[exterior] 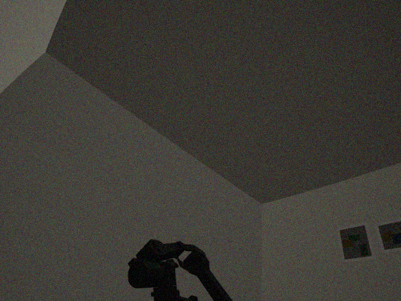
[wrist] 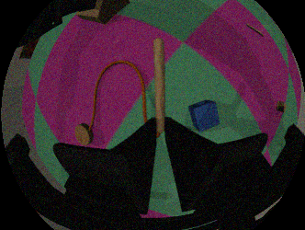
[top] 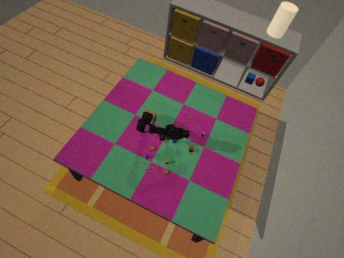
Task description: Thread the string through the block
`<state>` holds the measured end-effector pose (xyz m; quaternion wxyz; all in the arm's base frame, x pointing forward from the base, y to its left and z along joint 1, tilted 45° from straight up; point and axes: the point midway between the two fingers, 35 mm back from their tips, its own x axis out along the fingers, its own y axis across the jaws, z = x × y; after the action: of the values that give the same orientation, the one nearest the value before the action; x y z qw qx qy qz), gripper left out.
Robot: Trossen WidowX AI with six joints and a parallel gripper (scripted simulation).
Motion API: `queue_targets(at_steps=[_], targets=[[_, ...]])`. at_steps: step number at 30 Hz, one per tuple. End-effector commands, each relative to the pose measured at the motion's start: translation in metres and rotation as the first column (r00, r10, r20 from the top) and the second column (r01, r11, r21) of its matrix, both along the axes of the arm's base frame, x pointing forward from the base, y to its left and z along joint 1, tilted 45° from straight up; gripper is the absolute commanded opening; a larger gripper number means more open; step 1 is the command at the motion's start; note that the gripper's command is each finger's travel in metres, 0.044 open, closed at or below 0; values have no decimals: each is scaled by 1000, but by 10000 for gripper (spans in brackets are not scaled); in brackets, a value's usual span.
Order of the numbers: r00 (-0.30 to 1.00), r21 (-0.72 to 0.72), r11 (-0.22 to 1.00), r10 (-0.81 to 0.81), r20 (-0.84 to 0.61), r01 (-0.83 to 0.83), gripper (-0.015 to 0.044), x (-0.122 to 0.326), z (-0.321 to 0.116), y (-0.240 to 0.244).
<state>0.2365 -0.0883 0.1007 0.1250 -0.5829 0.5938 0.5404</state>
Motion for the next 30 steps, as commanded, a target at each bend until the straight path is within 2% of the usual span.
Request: queue_targets(at_steps=[1,25,30], targets=[[999,23,999,30,-26,-29,0,-3,3,-2],[957,157,965,234,-172,-208,0,-23,22,-18],[959,150,967,228,-169,-204,0,-22,22,-19]])
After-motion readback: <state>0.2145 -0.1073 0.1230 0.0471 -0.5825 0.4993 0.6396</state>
